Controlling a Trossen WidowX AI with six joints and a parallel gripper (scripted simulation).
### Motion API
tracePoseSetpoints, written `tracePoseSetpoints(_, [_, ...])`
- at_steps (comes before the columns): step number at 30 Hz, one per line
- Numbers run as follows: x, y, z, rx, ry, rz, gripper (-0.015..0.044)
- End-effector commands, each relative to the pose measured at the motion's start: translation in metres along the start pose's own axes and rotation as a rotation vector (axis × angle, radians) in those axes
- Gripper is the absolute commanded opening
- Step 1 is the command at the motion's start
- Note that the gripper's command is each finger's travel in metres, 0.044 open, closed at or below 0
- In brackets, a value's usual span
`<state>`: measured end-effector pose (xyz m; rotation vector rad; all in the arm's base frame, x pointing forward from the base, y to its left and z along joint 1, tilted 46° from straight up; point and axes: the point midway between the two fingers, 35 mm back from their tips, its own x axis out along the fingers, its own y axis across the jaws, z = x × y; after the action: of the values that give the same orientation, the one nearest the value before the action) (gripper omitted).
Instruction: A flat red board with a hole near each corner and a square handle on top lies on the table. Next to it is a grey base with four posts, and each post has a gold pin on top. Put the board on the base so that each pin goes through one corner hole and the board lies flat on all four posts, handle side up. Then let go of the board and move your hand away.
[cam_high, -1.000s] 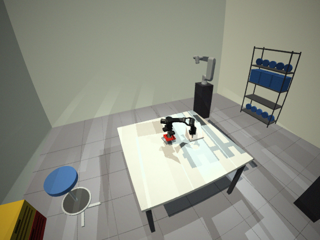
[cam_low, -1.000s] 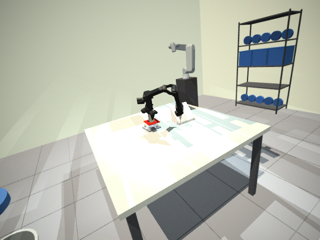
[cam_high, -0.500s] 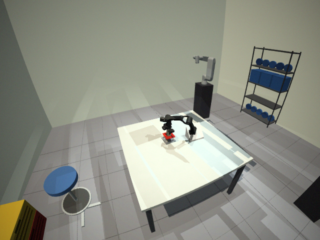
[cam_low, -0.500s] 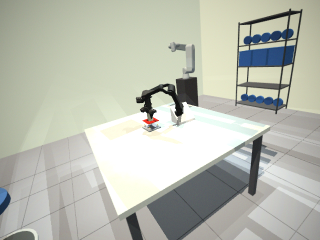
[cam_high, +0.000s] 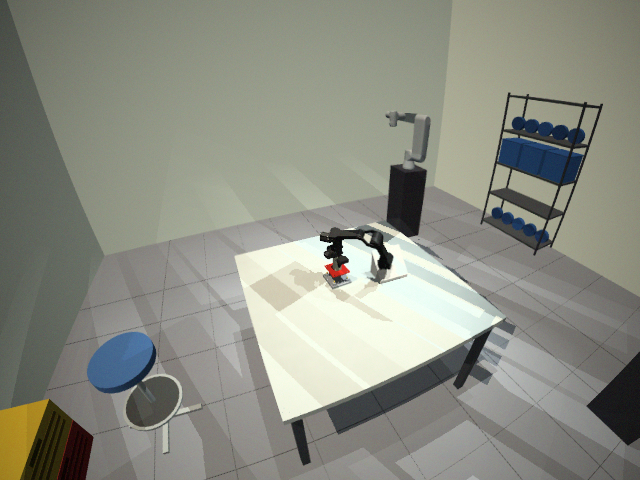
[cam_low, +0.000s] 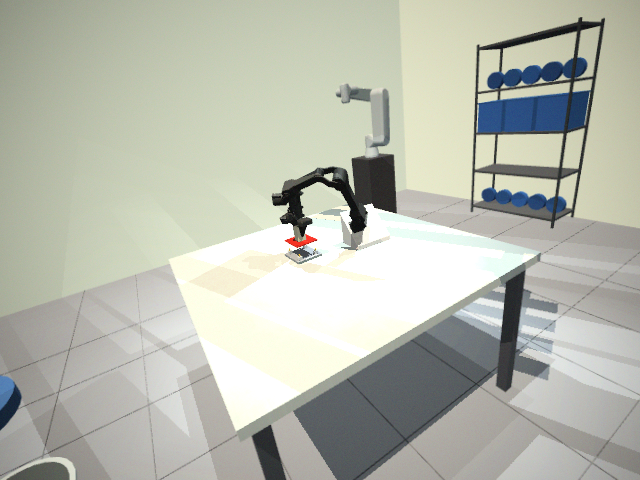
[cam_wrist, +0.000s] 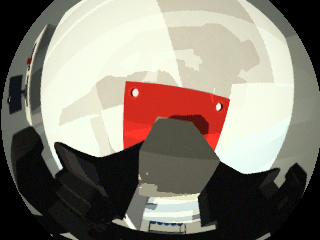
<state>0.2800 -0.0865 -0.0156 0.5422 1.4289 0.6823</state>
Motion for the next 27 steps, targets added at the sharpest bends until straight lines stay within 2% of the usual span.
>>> tracePoseSetpoints(1, [0.0,0.001,0.0,0.003,0.0,0.0,0.0])
tracePoseSetpoints(27, [0.025,-0.002,-0.001,-0.005,0.0,0.001,0.0])
